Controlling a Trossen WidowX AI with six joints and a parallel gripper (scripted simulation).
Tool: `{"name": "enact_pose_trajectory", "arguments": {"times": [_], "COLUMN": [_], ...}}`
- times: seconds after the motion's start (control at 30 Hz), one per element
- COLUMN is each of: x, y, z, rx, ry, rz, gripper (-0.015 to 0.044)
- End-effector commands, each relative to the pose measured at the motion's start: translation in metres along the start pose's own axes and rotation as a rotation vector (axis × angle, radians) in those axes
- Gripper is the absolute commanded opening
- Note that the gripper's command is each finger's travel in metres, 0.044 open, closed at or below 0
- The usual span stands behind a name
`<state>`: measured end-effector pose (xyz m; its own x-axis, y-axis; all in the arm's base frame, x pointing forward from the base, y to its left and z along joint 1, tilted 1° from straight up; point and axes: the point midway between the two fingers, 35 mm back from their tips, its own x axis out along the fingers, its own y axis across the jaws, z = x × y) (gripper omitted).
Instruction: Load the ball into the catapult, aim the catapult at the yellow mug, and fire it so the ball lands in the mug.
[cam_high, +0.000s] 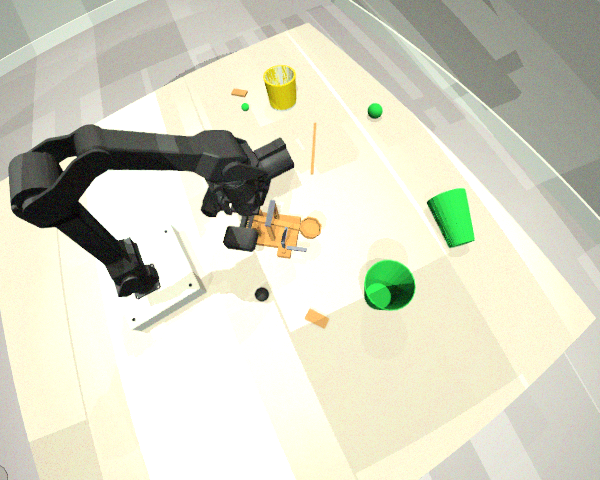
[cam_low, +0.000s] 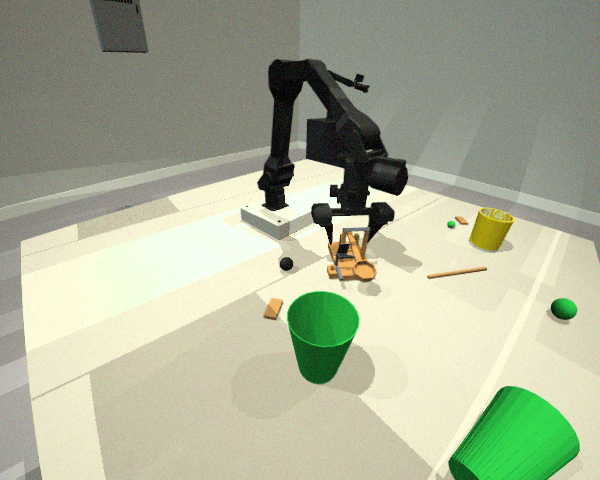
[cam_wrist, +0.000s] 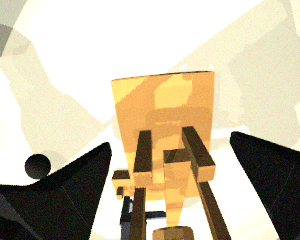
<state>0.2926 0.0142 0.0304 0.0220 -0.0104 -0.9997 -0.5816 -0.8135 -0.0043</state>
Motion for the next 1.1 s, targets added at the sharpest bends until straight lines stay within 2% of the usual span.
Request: {"name": "enact_pose_trajectory", "arguments": {"times": [0.0, 0.17, 0.53, 0.73, 0.8, 0.87, 1.07], "x": [0.009, 0.01, 0.006, 0.006, -0.005, -0.033, -0.044], "y": [0.002, 0.002, 0.001, 0.001, 0.0, 0.0, 0.0], "z": [0.002, 0.002, 0.001, 0.001, 0.0, 0.0, 0.001], "rx": [-0.003, -0.003, 0.0, 0.0, 0.0, 0.0, 0.006], "ry": [-0.012, -0.012, -0.003, -0.003, -0.004, -0.004, -0.005], "rz": [0.006, 0.006, 0.003, 0.003, 0.003, 0.004, 0.004], "gripper": [0.044, 0.044, 0.0151, 0.0111, 0.0059, 0.0006, 0.0]}}
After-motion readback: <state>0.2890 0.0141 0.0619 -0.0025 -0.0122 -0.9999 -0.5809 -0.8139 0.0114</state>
